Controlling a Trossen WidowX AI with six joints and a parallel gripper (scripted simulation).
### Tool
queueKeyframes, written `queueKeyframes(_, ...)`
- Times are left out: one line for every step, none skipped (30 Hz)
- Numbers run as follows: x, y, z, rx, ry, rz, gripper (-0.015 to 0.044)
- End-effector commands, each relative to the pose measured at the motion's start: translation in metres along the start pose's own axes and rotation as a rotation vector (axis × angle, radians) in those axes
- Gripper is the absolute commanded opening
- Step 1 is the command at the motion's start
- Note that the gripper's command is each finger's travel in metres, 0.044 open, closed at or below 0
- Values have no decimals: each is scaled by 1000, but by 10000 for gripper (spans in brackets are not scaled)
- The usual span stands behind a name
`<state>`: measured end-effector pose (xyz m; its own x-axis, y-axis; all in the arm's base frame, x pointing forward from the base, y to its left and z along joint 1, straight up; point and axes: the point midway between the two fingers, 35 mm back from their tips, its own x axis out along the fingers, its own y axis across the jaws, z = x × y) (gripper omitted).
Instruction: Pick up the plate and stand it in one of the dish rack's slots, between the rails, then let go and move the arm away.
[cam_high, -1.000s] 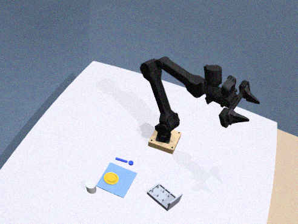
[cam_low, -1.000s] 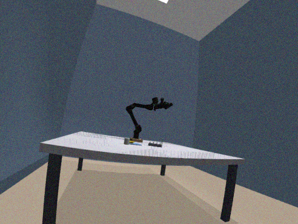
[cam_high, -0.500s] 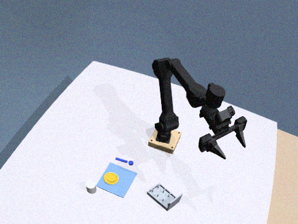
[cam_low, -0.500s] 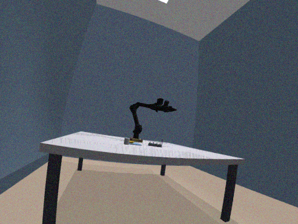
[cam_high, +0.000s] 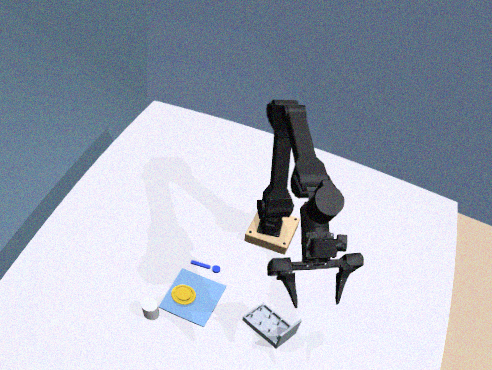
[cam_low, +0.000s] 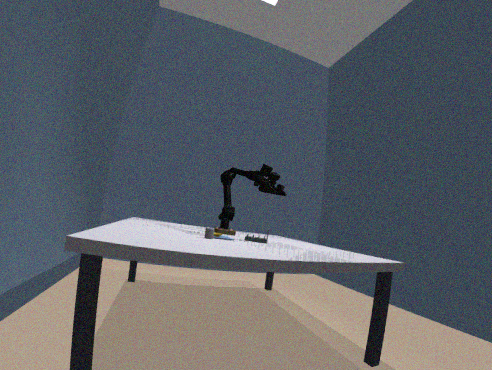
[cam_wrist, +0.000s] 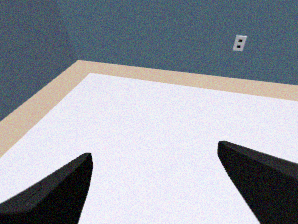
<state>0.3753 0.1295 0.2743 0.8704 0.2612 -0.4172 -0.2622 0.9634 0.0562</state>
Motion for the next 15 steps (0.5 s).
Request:
queueKeyframes(15, -41, -22, -4, 121, -87, 400)
queueKeyframes(17, -51, -27, -3, 148, -107, 400)
queueKeyframes(18, -60, -32, -1, 174, -125, 400)
queueKeyframes(20, -70, -38, -2, 204, -143, 400)
queueKeyframes(21, -79, -44, -2, 234, -161, 400)
queueKeyframes(22, -89, -50, -2, 264, -177, 400)
queueKeyframes(23, -98, -56, -1, 294, -193, 400)
queueKeyframes(23, -108, -62, 1, 325, -208, 400)
queueKeyframes(23, -117, -68, 3, 356, -223, 400)
queueKeyframes(23, -126, -74, 6, 386, -236, 400)
queueKeyframes(22, -135, -80, 10, 417, -249, 400)
queueKeyframes(21, -144, -86, 14, 448, -260, 400)
queueKeyframes(19, -152, -93, 20, 479, -271, 400)
queueKeyframes(18, -161, -100, 26, 511, -281, 400)
queueKeyframes(15, -169, -107, 34, 543, -290, 400)
